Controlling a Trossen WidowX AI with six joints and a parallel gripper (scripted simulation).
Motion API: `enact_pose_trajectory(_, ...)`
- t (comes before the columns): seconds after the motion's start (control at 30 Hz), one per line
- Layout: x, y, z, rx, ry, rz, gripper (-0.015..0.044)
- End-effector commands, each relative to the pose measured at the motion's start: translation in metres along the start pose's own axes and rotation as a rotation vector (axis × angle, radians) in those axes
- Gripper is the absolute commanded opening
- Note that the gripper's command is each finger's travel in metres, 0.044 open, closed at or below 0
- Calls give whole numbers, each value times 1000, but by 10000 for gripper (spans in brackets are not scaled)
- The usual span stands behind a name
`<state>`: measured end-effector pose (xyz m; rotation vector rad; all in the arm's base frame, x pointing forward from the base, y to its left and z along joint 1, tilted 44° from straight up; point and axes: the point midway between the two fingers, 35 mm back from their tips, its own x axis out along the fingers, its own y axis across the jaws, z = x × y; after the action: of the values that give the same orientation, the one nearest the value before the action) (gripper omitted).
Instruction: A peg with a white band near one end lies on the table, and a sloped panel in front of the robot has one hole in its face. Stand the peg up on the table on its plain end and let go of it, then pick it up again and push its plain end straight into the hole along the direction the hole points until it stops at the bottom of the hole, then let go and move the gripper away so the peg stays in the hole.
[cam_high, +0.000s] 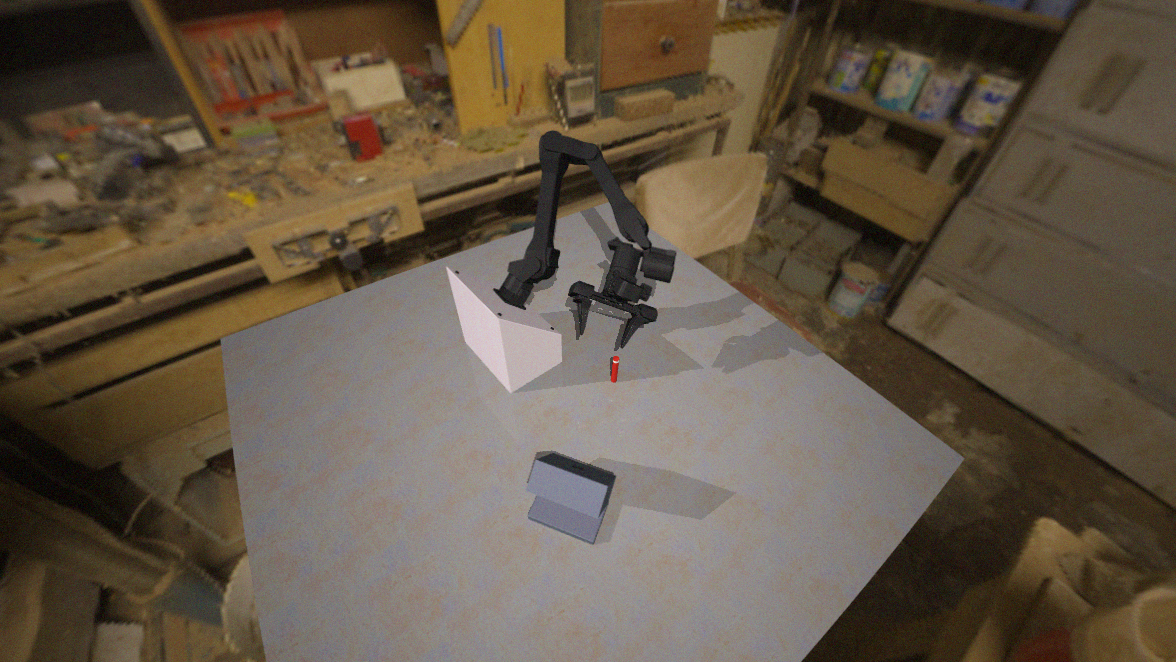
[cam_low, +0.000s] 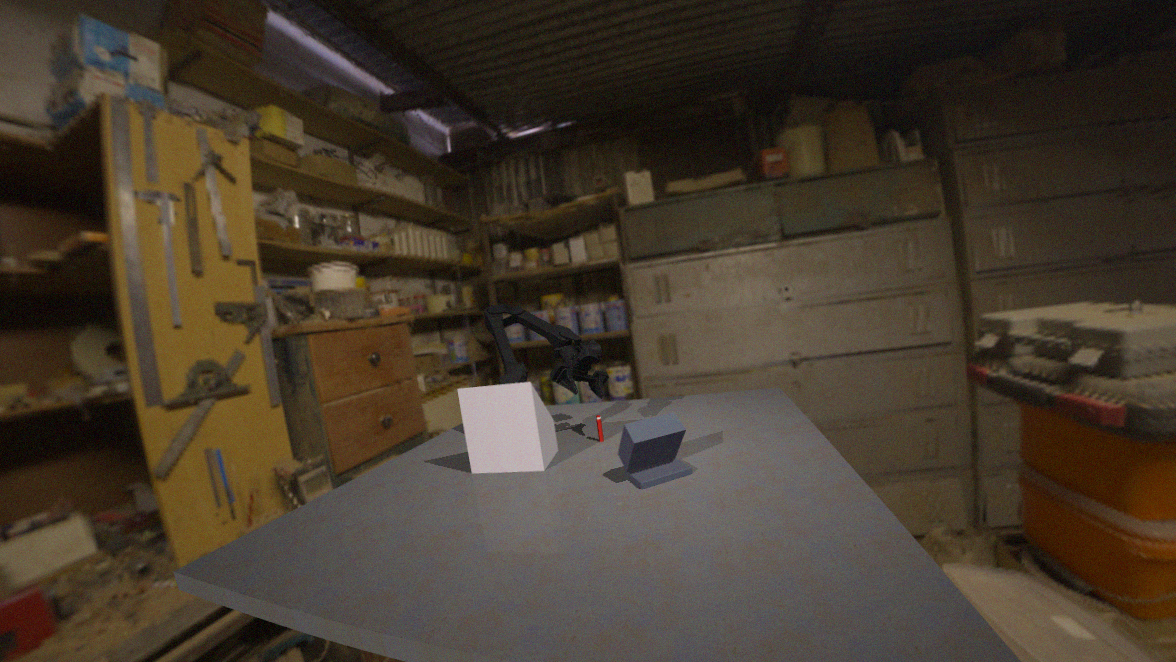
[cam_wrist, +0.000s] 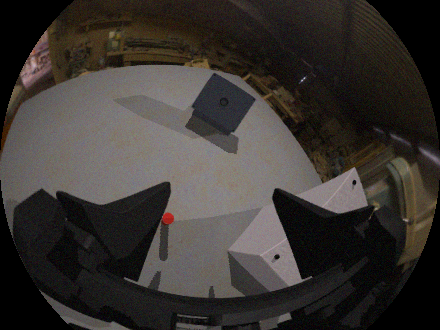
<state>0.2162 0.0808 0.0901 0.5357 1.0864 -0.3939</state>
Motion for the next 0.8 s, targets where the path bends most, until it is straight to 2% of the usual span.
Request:
enact_pose_trajectory(0.0, 7, 1, -6, -32, 111, -13, 440)
enact_pose_trajectory(0.37, 16, 7, -19, -68, 455, 56, 440)
enact_pose_trajectory(0.77, 13, 24, -12, -15, 760, 286, 440)
